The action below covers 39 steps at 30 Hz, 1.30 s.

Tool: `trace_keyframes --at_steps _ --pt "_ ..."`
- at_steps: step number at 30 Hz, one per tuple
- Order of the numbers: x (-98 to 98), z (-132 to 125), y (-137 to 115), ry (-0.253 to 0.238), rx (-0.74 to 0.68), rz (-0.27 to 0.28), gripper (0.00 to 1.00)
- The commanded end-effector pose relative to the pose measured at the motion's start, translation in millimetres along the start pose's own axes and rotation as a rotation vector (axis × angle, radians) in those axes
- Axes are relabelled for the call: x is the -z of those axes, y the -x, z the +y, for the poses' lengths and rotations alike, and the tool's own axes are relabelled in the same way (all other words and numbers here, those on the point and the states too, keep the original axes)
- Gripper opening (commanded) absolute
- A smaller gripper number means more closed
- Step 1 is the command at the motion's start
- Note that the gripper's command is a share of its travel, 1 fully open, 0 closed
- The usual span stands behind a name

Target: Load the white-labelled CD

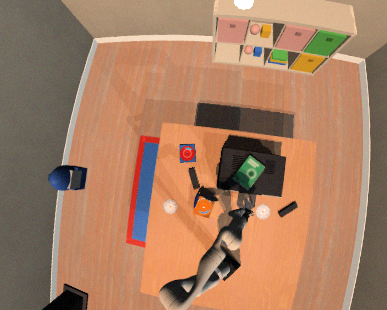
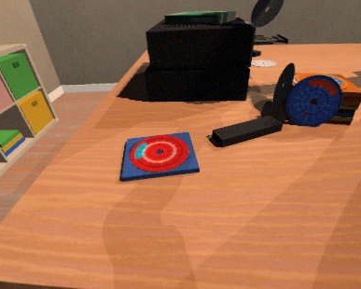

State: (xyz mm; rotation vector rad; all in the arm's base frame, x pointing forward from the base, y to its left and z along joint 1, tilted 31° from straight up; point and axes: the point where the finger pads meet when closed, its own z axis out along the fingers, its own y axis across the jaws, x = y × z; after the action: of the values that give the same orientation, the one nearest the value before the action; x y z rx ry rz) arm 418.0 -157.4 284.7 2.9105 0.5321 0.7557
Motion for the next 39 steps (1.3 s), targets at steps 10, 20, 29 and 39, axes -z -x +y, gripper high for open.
trace_keyframes --at_steps 10,20,29,39 --pt "2.9 -13 -2 0.066 0.01 0.003 0.11" --pt "2.5 -19 -2 0.108 0.01 0.003 0.11" --pt "1.9 -24 -2 0.147 0.009 0.003 0.11" --pt "1.3 -28 -2 0.178 0.009 0.003 0.11"
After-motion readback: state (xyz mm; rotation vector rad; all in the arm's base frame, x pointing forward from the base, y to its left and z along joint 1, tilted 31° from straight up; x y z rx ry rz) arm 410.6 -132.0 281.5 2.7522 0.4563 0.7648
